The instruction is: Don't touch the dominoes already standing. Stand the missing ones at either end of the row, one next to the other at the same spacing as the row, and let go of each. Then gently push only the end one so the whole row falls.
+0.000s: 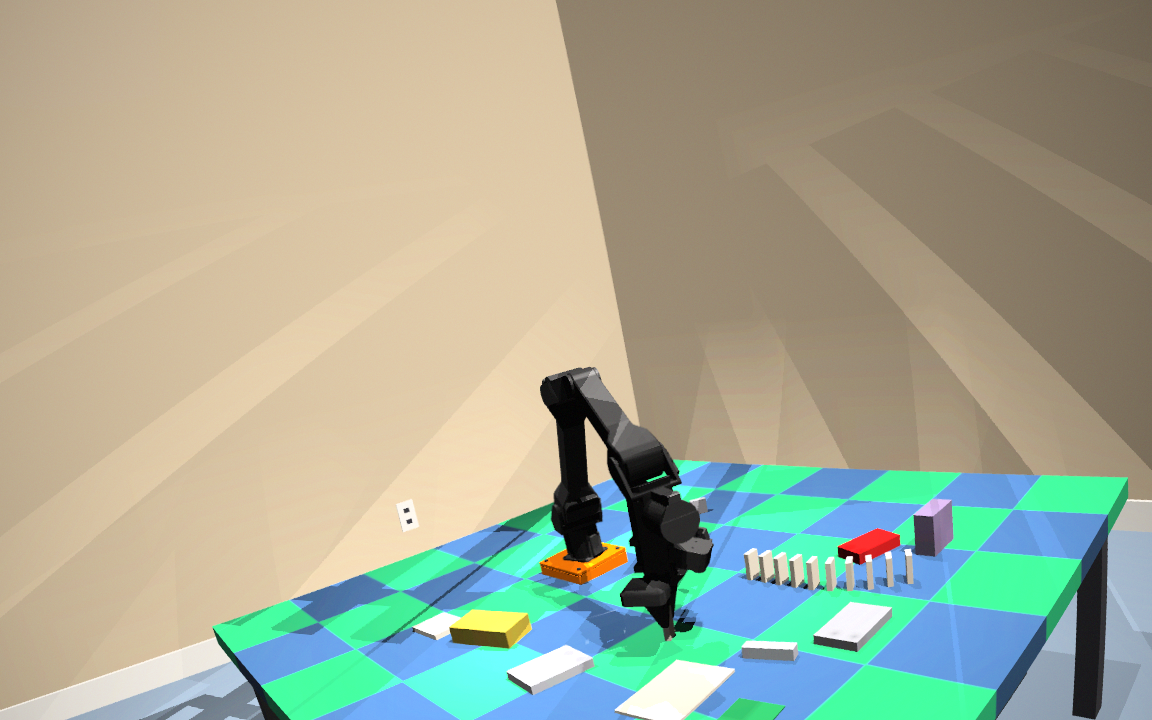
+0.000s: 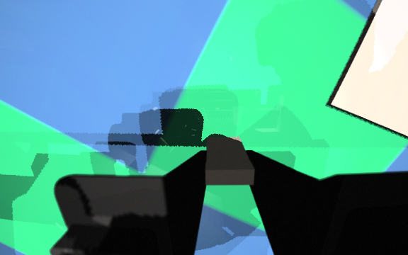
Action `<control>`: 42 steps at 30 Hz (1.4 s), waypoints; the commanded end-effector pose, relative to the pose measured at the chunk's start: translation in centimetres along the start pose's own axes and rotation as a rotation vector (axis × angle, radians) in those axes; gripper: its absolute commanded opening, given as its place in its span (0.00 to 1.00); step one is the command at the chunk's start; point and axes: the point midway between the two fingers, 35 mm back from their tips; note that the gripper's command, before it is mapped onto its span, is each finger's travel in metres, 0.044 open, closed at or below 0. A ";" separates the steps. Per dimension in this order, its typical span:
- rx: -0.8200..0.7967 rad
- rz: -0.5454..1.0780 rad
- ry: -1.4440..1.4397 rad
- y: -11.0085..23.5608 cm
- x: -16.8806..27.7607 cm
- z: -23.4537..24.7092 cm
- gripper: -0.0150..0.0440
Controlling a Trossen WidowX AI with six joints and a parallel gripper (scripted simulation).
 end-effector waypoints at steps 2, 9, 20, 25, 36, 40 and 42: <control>-0.006 0.000 0.005 -0.2 0.0 0.1 0.44; -0.004 -0.001 0.004 3.1 -0.4 -0.4 0.44; -0.001 0.000 0.000 13.6 0.0 -0.1 0.44; -0.009 -0.004 -0.135 13.7 -3.0 5.8 0.44; -0.025 0.001 -0.494 13.8 -5.1 21.8 0.44; -0.025 0.001 -0.502 13.8 -5.0 22.2 0.44; -0.025 0.001 -0.502 13.8 -5.0 22.2 0.44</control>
Point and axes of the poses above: the point midway between the two fingers, 35 mm back from their tips, its own y axis back along the fingers, its own z axis across the jaws, x = y × z, and after that the axes turned 4 degrees about -y, right-handed
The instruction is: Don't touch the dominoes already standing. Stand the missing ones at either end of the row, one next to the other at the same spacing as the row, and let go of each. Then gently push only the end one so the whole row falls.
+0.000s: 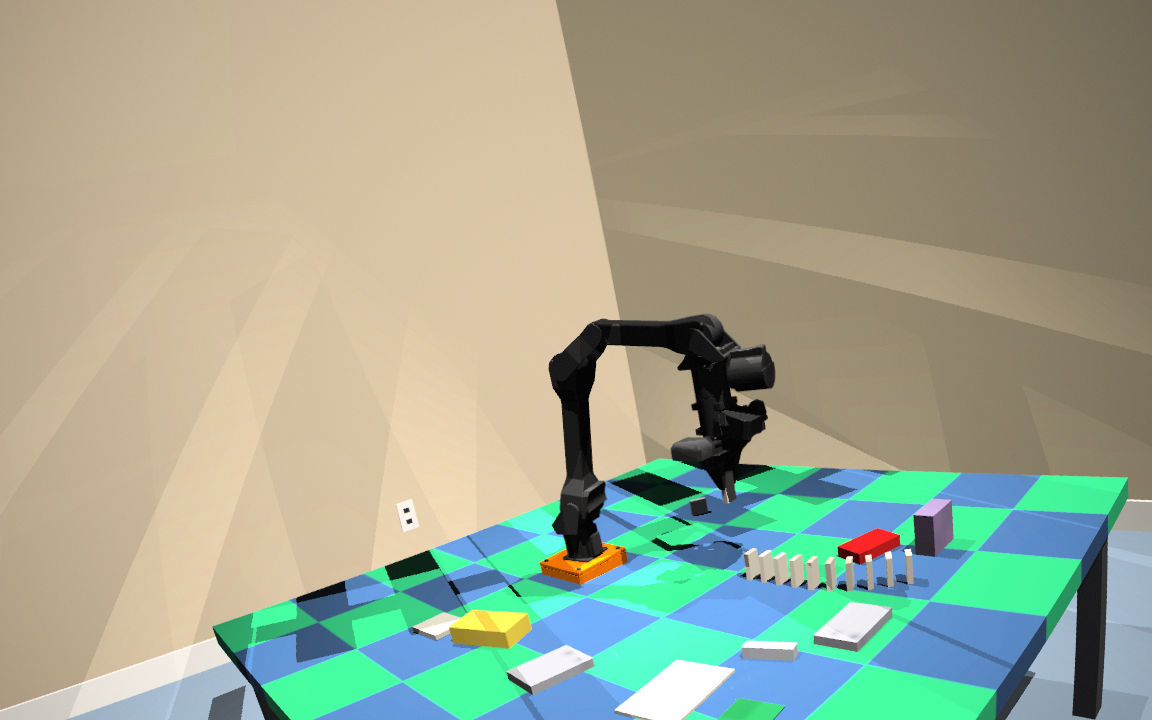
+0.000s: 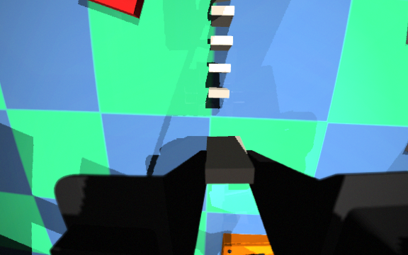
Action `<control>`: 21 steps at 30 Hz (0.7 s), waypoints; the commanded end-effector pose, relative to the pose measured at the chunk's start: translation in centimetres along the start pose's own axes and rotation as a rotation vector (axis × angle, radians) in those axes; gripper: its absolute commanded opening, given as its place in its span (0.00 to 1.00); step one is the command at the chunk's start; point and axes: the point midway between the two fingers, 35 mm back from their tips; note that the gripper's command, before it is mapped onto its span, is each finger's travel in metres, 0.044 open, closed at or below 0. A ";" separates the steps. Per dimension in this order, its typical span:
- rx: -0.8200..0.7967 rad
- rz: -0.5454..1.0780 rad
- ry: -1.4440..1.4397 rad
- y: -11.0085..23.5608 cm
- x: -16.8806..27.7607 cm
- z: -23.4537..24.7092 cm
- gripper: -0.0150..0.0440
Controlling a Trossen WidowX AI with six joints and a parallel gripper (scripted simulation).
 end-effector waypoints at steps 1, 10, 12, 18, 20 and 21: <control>0.001 0.002 -0.042 -0.2 0.4 0.0 0.44; 0.001 0.002 -0.042 -3.2 -0.2 0.2 0.44; 0.001 0.001 -0.042 -4.1 -0.3 0.2 0.44; 0.001 0.001 -0.042 -6.9 -0.4 0.2 0.44; 0.001 0.001 -0.042 -7.8 -0.4 0.2 0.44; 0.001 0.001 -0.042 -8.3 -0.4 0.2 0.44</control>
Point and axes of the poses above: the point midway between the two fingers, 35 mm back from their tips, its own y axis back along the fingers, its own z axis across the jaws, x = y × z, and after that the axes turned 4 degrees about -y, right-handed
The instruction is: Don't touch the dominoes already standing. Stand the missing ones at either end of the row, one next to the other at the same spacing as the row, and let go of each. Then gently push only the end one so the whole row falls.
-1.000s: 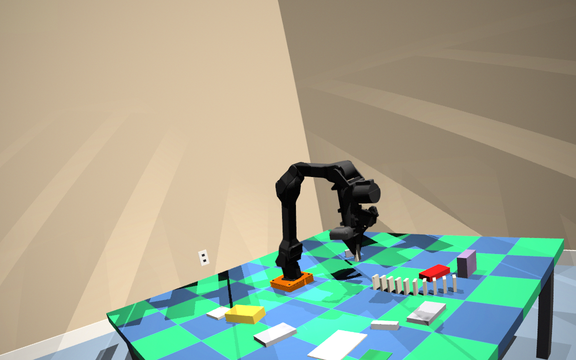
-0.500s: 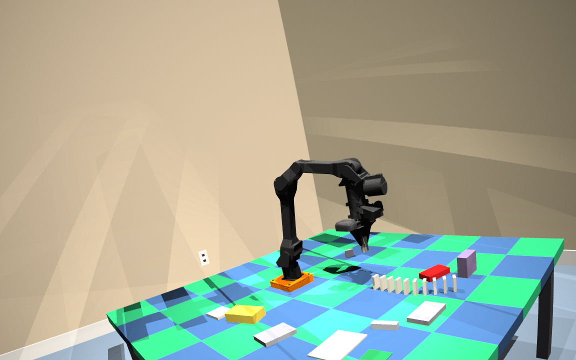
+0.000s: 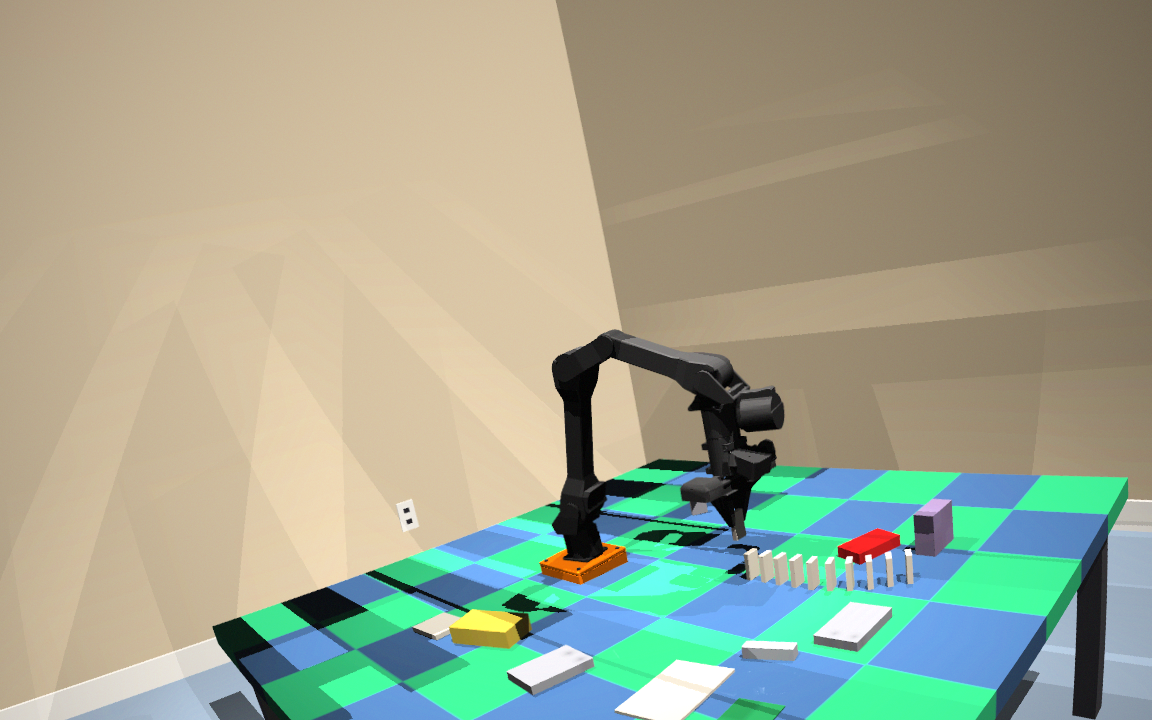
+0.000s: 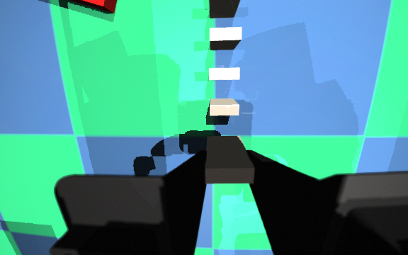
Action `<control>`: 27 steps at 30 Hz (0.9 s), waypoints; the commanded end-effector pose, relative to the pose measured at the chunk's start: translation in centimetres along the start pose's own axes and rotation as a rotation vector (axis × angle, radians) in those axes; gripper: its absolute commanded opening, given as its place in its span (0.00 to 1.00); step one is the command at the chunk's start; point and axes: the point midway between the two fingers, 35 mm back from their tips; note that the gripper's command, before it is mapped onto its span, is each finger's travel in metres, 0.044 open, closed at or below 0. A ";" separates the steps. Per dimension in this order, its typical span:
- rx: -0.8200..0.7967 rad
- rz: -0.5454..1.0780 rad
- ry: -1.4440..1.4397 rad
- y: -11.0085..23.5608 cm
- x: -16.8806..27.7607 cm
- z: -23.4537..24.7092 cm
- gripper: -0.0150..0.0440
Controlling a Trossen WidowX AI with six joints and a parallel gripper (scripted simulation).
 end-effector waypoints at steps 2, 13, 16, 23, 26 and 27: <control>0.005 0.015 0.003 -2.5 0.4 -0.1 0.44; 0.006 0.015 0.003 -6.7 1.1 -0.4 0.44; 0.006 0.015 0.003 -6.7 1.1 -0.4 0.44; 0.006 0.015 0.003 -6.7 1.1 -0.4 0.44; 0.006 0.015 0.003 -6.7 1.1 -0.4 0.48; 0.006 0.015 0.003 -6.7 1.1 -0.4 0.52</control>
Point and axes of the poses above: the point midway between the two fingers, 35 mm back from their tips, its own y axis back along the fingers, its own z axis across the jaws, x = y × z, and after that the axes turned 4 degrees about -y, right-handed
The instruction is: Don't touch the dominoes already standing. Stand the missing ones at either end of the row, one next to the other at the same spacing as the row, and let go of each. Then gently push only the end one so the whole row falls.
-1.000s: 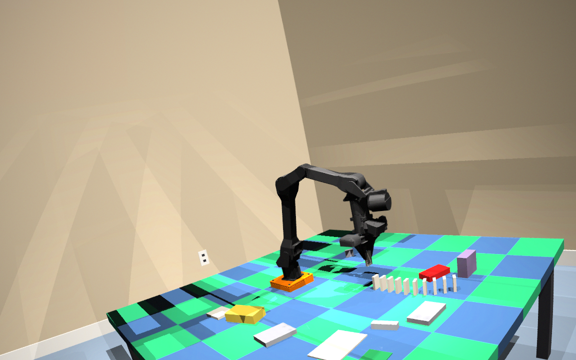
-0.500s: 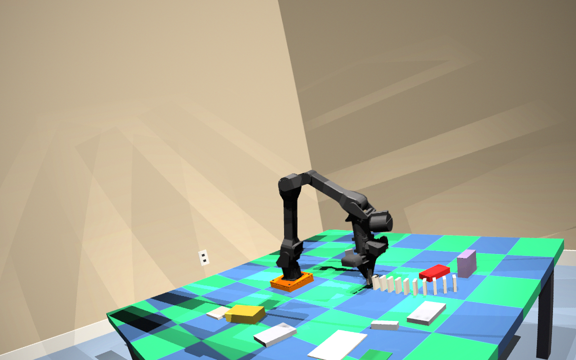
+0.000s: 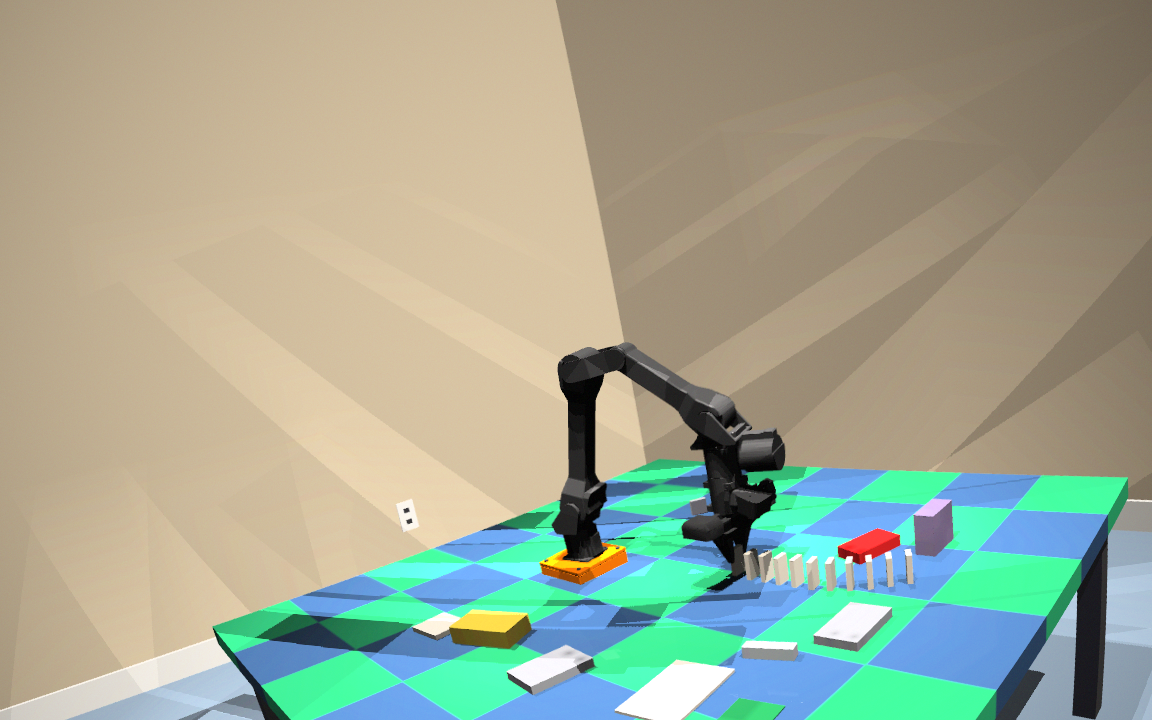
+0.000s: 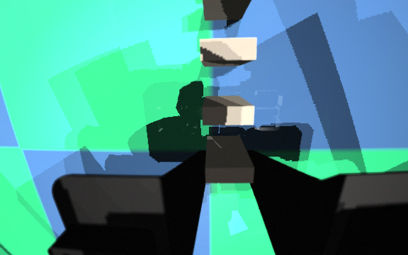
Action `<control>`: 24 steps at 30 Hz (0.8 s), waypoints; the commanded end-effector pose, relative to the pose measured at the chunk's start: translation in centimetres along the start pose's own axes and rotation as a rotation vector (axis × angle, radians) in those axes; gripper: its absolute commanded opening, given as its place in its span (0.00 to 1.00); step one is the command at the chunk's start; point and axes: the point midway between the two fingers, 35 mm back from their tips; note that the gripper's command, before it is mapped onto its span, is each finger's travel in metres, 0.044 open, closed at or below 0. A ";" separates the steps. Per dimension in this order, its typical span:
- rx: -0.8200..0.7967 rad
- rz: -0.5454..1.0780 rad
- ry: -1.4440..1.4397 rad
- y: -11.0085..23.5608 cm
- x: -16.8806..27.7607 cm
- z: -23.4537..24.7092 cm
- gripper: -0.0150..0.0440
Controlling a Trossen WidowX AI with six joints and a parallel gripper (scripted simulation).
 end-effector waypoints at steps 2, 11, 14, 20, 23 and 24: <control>0.002 0.004 0.005 -0.2 0.1 -0.1 0.61; 0.002 0.004 0.005 -0.2 0.1 -0.1 1.00; 0.002 0.004 0.005 0.0 0.1 0.0 1.00; 0.000 0.002 0.002 7.8 -0.7 0.3 1.00; 0.000 0.001 0.000 12.1 -0.2 0.1 1.00; 0.000 0.001 0.000 12.8 -0.1 0.0 1.00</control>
Point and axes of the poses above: the point midway between the two fingers, 35 mm back from their tips, its own y axis back along the fingers, its own z axis across the jaws, x = y × z, and after that the axes turned 4 degrees about -y, right-handed
